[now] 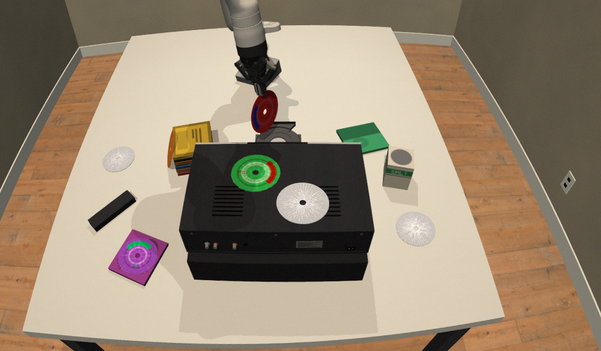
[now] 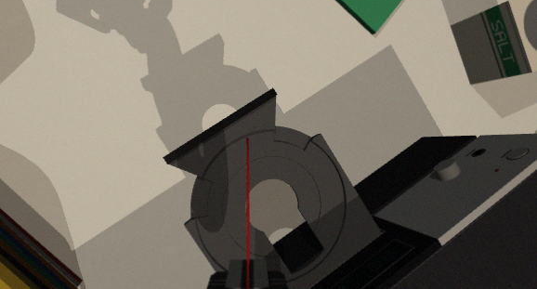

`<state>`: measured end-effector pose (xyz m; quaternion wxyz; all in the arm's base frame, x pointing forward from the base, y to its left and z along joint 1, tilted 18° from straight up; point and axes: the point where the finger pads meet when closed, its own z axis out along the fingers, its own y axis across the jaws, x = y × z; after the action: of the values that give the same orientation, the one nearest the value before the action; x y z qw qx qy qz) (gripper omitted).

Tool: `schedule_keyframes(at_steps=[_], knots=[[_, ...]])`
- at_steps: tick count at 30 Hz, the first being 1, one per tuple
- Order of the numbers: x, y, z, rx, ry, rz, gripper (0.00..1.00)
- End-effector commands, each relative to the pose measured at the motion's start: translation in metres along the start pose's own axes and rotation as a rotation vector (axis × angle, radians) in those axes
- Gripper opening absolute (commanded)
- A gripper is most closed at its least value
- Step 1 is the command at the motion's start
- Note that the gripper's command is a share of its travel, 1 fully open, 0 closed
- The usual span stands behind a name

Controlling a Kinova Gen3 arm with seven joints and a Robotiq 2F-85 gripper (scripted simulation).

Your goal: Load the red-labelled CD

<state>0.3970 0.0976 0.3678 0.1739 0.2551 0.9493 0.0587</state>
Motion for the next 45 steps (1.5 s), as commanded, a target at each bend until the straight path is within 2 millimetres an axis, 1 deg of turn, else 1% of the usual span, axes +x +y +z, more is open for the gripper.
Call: schedule_keyframes(at_steps=[1,10,23,45], knots=[[0.000,0.010,0.001,-0.005,-0.010,0.014,0.11],[0.003,0.021,0.003,-0.006,-0.018,0.062,0.11],[0.005,0.031,0.005,-0.006,-0.025,0.103,0.11],[0.007,0.037,0.006,-0.006,-0.028,0.130,0.11]])
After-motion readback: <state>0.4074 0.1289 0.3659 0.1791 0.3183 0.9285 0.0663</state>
